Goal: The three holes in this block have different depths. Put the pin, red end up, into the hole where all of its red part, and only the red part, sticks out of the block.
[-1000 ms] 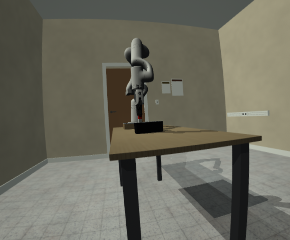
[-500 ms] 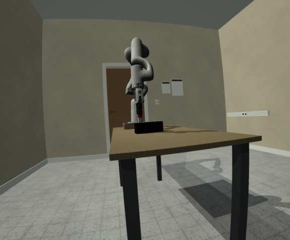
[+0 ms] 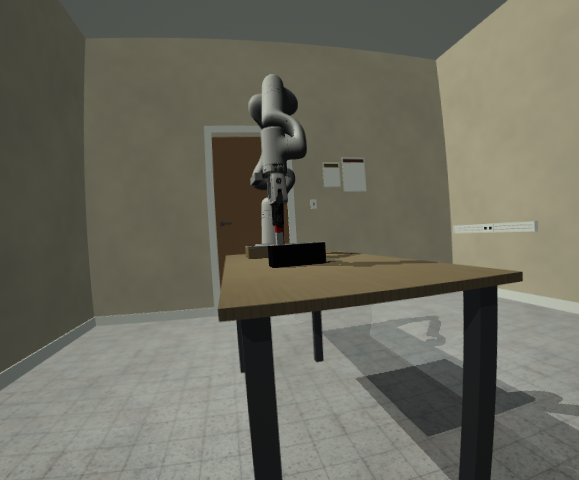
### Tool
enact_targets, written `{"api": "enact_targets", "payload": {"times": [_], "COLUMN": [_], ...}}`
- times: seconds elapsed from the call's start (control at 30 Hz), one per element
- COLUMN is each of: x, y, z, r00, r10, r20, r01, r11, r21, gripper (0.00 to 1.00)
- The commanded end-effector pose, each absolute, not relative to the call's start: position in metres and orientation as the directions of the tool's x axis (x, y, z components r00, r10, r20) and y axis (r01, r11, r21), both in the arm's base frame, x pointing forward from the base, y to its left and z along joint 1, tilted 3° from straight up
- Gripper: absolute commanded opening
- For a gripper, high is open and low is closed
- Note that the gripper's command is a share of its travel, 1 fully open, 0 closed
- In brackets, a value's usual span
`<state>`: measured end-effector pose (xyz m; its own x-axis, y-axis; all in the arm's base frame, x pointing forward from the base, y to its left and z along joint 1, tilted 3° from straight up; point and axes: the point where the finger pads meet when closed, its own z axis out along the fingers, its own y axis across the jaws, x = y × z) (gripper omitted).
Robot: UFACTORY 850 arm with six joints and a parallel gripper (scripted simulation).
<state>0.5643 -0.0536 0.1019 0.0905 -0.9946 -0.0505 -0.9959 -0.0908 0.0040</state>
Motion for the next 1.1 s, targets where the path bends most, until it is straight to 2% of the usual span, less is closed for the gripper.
{"api": "enact_targets", "payload": {"times": [0.0, 0.93, 0.97, 1.07], "x": [0.565, 0.565, 0.565, 0.565], "y": [-0.054, -0.054, -0.058, -0.058], "z": [0.109, 0.125, 0.194, 0.202], "r00": [0.090, 0.090, 0.090, 0.090], "r10": [-0.995, -0.995, -0.995, -0.995], "r20": [-0.050, -0.050, -0.050, -0.050], "r01": [-0.996, -0.996, -0.996, -0.996], "r11": [-0.091, -0.091, -0.091, -0.091], "r21": [0.002, 0.003, 0.003, 0.003], "gripper": [0.00, 0.00, 0.00, 0.00]}}
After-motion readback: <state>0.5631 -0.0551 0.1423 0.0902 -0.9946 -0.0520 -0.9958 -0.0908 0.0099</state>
